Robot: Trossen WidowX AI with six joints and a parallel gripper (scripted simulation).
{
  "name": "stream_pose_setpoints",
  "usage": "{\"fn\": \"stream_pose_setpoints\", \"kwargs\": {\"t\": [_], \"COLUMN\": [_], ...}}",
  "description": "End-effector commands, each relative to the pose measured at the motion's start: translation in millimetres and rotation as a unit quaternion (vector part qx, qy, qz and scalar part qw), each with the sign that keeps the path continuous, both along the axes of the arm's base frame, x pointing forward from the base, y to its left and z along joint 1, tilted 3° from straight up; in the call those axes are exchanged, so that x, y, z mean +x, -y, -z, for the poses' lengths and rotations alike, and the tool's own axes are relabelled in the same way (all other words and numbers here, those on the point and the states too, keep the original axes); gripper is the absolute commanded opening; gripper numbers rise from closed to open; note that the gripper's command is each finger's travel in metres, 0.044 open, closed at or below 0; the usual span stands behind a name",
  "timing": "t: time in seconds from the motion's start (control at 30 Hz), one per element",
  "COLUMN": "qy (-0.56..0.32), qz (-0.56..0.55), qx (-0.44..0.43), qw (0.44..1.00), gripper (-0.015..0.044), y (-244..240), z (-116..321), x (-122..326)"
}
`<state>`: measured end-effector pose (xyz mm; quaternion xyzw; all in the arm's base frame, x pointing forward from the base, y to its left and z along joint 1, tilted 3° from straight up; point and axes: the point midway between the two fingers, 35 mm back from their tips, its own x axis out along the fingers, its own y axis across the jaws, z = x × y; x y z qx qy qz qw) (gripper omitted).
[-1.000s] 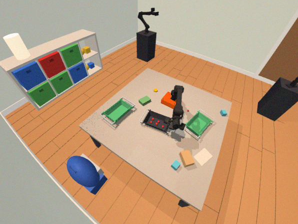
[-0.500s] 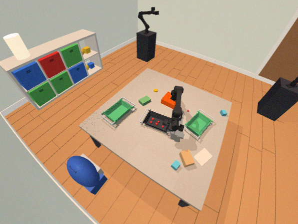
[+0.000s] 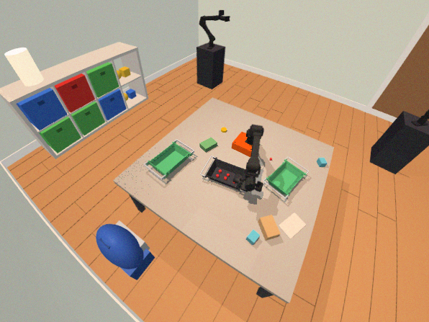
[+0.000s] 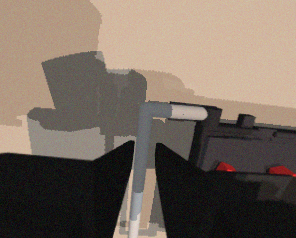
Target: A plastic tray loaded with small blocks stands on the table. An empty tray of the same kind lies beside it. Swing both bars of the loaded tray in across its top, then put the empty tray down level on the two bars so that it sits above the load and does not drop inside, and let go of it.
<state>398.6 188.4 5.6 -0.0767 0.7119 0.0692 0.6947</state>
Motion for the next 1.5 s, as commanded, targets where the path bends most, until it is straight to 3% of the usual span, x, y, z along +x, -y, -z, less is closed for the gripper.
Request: {"fn": "stream_pose_setpoints", "kwargs": {"t": [0.0,0.57,0.9,1.23,1.47], "qy": [0.008,0.008,0.009,0.009,0.009], "qz": [0.001,0.002,0.002,0.002,0.001], "qx": [0.001,-0.001,-0.002,-0.002,-0.004], "qw": [1.000,1.000,1.000,1.000,1.000], "gripper": [0.0081,0.0081,0.0081,0.0081,0.0081], "y": [10,43,71,66,67], "z": [-19,-29,-9,-52,-47], "x": [5,12,18,18,18]}}
